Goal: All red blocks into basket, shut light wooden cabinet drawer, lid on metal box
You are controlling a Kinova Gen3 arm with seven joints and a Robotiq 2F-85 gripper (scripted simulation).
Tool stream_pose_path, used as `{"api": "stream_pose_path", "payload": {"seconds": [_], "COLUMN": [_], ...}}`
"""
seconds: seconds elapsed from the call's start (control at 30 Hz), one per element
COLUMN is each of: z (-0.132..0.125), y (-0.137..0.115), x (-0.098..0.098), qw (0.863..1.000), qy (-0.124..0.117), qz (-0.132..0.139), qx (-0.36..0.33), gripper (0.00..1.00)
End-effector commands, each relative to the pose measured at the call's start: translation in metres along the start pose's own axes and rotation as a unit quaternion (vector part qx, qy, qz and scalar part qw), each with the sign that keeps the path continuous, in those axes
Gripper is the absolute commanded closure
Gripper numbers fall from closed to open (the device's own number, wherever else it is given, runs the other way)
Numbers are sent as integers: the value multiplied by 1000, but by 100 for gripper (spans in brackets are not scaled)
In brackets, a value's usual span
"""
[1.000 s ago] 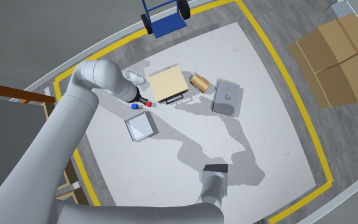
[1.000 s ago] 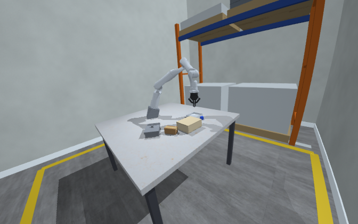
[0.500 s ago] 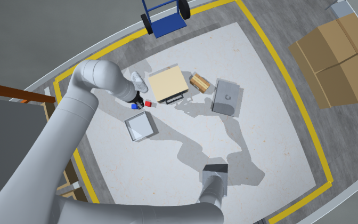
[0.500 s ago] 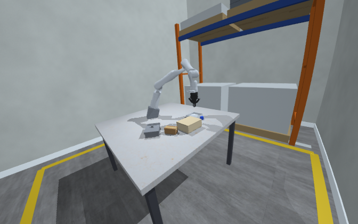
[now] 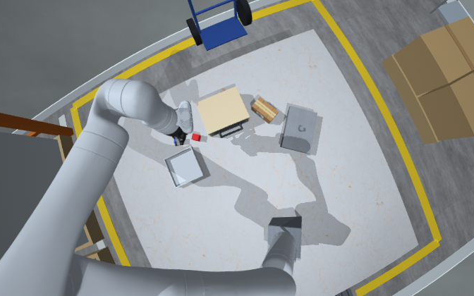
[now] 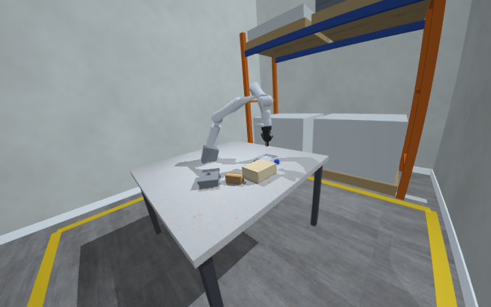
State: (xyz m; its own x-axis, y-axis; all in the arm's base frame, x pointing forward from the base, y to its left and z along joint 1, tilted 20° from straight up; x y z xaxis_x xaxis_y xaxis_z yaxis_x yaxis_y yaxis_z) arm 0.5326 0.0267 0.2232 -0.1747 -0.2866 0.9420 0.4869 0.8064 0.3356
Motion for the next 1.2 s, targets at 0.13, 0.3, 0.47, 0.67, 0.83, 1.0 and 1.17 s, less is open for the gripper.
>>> {"api": "stream_pose_path", "payload": {"seconds": [0.13,0.3,0.47,0.67,0.83,1.0,1.17], "z": [-1,-1,-1,-1,-1,-1,-1], "y": [1,2,3,3,3,3,3], "x": [2,2,3,3,3,3,3], "qw": [997,994,990,987,986,986,986], "qy": [-2,-3,-4,-5,-5,-5,-5], "qz": [0,0,-1,-1,-1,-2,-2], "qx": [-77,-112,-143,-162,-167,-168,-168], "gripper": [90,90,90,90,90,90,38]}}
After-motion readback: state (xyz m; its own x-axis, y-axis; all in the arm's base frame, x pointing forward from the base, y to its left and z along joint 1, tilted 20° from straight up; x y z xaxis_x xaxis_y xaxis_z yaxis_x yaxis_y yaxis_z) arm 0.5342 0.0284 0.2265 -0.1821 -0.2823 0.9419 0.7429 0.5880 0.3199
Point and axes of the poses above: the point where the finger pads meet when closed, its own x axis back along the fingers, its own z axis across the jaws, y = z × x, the point moved 4 cm from there along x, back along the fingers, and after that the axes turned 6 degrees about -x, right-handed, at the moved point
